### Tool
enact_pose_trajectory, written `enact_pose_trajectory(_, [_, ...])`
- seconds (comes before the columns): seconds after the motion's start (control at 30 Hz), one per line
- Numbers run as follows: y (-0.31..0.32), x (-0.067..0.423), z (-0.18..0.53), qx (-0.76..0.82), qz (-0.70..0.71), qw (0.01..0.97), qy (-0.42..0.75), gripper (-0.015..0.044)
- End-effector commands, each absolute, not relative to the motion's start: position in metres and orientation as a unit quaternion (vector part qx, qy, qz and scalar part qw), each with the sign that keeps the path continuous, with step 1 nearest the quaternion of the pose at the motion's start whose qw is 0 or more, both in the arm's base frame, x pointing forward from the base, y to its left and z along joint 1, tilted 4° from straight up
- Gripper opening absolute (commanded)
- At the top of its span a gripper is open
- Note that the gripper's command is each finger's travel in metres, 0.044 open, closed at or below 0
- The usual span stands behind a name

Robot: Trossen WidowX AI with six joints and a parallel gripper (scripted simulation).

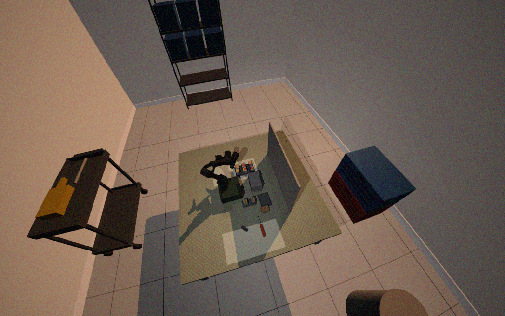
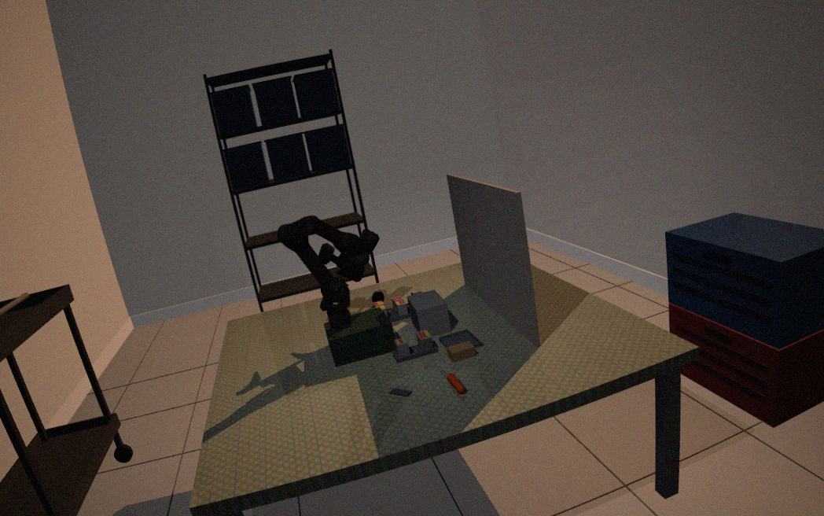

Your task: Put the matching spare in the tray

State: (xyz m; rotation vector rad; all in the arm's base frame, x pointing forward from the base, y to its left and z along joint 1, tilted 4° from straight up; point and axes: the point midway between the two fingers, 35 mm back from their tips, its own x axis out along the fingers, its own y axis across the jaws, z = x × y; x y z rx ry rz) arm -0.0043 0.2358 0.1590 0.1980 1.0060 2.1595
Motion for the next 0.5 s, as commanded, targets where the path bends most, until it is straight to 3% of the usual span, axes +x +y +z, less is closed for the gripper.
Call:
enact_pose_trajectory(0.0, [0.236, -0.004, 0.159, 0.077, 0.840, 0.367, 0.392, 0.0426])
enact_pose_trajectory(0.2, [0.237, -0.002, 0.158, 0.075, 0.838, 0.373, 0.391, 0.0440])
enact_pose_trajectory(0.47, [0.262, 0.094, 0.154, 0.045, 0.713, 0.528, 0.459, 0.0440])
